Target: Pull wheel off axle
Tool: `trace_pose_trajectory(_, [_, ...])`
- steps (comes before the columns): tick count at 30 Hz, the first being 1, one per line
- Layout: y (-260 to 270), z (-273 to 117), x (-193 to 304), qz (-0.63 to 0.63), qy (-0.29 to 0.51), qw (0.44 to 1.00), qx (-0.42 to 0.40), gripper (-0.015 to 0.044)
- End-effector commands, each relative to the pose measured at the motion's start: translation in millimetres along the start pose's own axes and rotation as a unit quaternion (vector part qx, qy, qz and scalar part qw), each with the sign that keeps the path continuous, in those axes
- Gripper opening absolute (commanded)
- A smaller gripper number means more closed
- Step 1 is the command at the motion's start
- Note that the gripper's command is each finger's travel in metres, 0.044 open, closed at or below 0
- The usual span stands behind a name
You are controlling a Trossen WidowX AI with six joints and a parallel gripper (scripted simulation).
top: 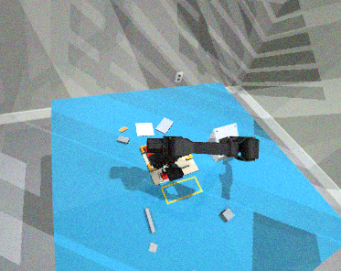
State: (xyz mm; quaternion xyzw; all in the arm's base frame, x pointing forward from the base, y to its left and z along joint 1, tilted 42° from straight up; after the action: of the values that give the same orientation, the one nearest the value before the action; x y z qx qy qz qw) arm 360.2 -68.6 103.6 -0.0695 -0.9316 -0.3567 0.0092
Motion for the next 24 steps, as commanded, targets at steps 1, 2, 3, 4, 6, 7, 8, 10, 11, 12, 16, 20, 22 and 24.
trace_pose_trajectory(1, [1.7, -3.3, 0.2, -0.004, -0.001, 1.000, 0.003, 0.0000])
trace_pose_trajectory(2, [1.7, -3.6, 0.2, -0.004, -0.001, 1.000, 0.003, 0.0000])
trace_pose_trajectory(3, [1.7, -3.9, 0.2, -0.004, -0.001, 1.000, 0.003, 0.0000])
trace_pose_trajectory(4, [1.7, -4.3, 0.3, -0.004, -0.001, 1.000, 0.003, 0.0000])
trace_pose_trajectory(6, [1.7, -4.9, 0.3, -0.004, -0.001, 1.000, 0.002, 0.0000])
trace_pose_trajectory(7, [1.7, -5.2, 0.3, -0.004, -0.001, 1.000, 0.002, 0.0000])
trace_pose_trajectory(8, [1.7, -5.5, 0.3, -0.004, -0.001, 1.000, 0.002, 0.0000])
trace_pose_trajectory(10, [1.6, -6.5, 0.3, -0.004, -0.001, 1.000, 0.002, 0.0000])
trace_pose_trajectory(11, [1.6, -7.8, 0.2, -0.004, -0.001, 1.000, 0.002, 0.0000])
trace_pose_trajectory(12, [1.6, -9.8, 0.1, -0.004, -0.001, 1.000, 0.003, 0.0000])
trace_pose_trajectory(16, [1.6, -24.3, 0.1, -0.004, -0.001, 1.000, 0.003, 0.0000])
trace_pose_trajectory(20, [1.4, -39.6, 1.1, -0.004, -0.001, 1.000, 0.003, 0.0000])
trace_pose_trajectory(22, [0.6, -31.3, 0.9, 0.001, -0.001, 1.000, 0.000, 0.0000])
trace_pose_trajectory(24, [5.0, -31.9, 3.2, 0.000, -0.001, 1.000, 0.000, 0.0000])
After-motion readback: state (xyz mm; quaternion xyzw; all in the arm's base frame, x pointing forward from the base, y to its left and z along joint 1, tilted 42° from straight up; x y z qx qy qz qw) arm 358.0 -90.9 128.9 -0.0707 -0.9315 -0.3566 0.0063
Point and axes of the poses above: the point midway between the two fingers, 35 mm back from their tips, its own z axis out along the fingers, its own y axis across the jaws, x = y × z, the point moved 10 cm from there along -z, back along the fingers, and after that the axes turned 4 degrees about z, right-handed, at the moved point
